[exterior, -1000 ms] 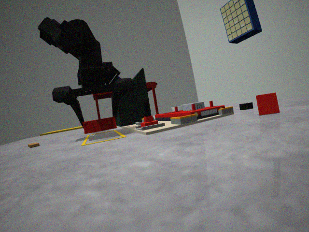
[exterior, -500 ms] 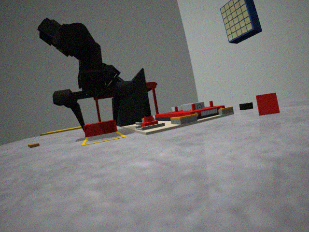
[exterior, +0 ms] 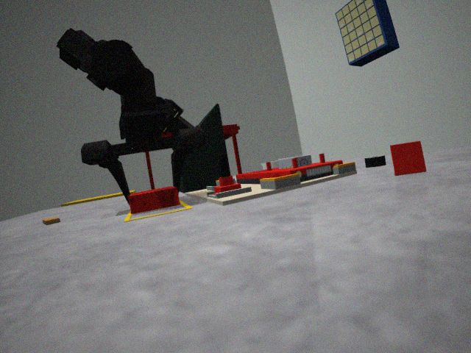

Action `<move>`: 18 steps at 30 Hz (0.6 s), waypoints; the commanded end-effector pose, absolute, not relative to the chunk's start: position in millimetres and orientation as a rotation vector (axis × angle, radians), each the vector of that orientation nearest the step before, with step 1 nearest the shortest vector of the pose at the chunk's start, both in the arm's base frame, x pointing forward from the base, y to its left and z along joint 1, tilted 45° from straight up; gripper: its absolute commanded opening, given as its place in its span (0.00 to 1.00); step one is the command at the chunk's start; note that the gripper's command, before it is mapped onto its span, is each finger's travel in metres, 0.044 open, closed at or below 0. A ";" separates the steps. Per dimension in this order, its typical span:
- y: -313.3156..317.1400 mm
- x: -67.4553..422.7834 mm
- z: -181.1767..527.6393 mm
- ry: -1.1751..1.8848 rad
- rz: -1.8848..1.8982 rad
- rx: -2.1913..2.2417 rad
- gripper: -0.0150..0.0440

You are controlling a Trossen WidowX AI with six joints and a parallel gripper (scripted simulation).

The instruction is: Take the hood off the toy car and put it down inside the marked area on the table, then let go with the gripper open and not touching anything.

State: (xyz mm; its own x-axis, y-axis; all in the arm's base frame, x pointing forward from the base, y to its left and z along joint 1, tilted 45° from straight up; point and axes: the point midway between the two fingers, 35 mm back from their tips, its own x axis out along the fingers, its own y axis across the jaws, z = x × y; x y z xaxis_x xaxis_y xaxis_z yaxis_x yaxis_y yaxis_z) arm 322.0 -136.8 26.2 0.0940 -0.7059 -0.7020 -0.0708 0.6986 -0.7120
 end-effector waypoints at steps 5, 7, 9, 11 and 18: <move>-136.6 322.2 26.6 1.418 -0.532 -0.693 0.57; -136.6 322.2 26.6 1.418 -0.532 -0.693 0.65; -136.6 322.2 26.6 1.418 -0.532 -0.693 0.74; -136.6 322.2 26.6 1.418 -0.532 -0.693 0.83; -123.1 322.5 38.3 1.421 -0.530 -0.690 1.00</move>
